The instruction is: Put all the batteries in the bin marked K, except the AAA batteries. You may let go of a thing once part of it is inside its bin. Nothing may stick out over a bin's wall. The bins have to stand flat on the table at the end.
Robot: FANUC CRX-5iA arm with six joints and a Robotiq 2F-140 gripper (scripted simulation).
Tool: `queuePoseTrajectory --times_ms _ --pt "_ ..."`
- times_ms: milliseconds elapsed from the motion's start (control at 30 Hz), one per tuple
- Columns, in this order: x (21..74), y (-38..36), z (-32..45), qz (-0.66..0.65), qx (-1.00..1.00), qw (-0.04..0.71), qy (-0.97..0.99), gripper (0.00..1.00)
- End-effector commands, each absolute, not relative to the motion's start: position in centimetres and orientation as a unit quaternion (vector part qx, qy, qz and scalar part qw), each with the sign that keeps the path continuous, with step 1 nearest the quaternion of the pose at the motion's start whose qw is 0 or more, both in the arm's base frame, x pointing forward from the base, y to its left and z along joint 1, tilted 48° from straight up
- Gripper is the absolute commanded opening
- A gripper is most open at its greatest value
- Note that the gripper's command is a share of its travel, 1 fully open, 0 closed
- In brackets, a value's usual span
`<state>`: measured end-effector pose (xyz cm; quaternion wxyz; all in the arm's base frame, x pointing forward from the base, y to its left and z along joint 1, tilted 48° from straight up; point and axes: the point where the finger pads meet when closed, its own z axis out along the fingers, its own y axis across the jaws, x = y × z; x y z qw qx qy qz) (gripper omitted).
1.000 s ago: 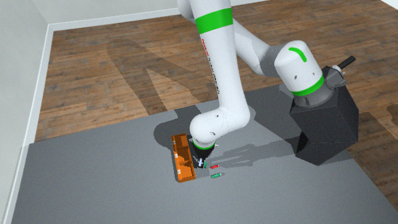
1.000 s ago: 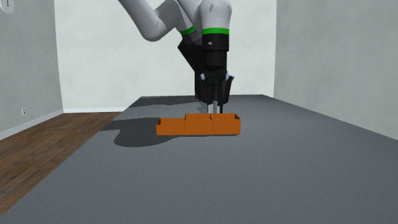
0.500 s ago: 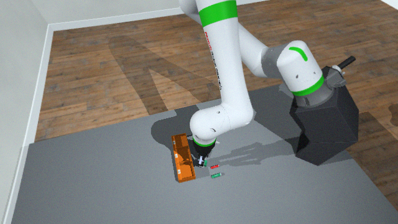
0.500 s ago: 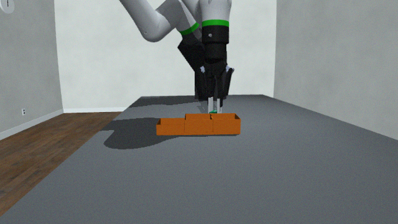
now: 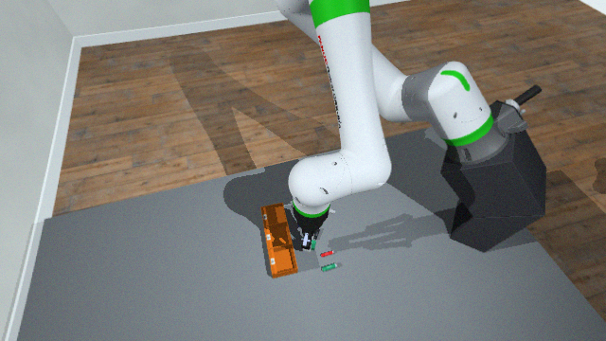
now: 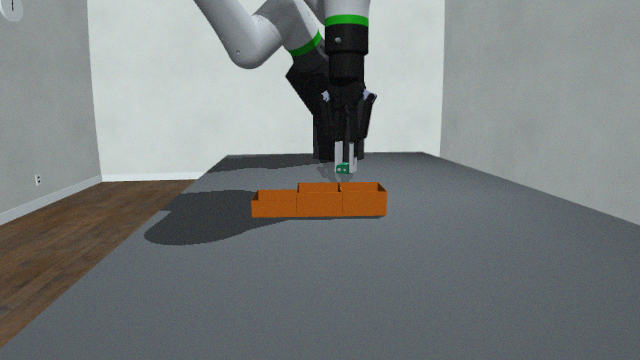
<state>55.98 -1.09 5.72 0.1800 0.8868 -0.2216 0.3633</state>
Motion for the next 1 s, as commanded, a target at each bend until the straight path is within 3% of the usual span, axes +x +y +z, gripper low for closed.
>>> queuePoseTrajectory --times_ms 0,600,967 --pt "55.9 -1.0 5.8 0.363 0.887 0.18 -0.222 0.13" --pt "56.0 -0.5 6.5 0.363 0.887 0.18 -0.222 0.13" --pt "61.4 1.9 9.3 0.39 0.829 0.106 -0.385 0.13"
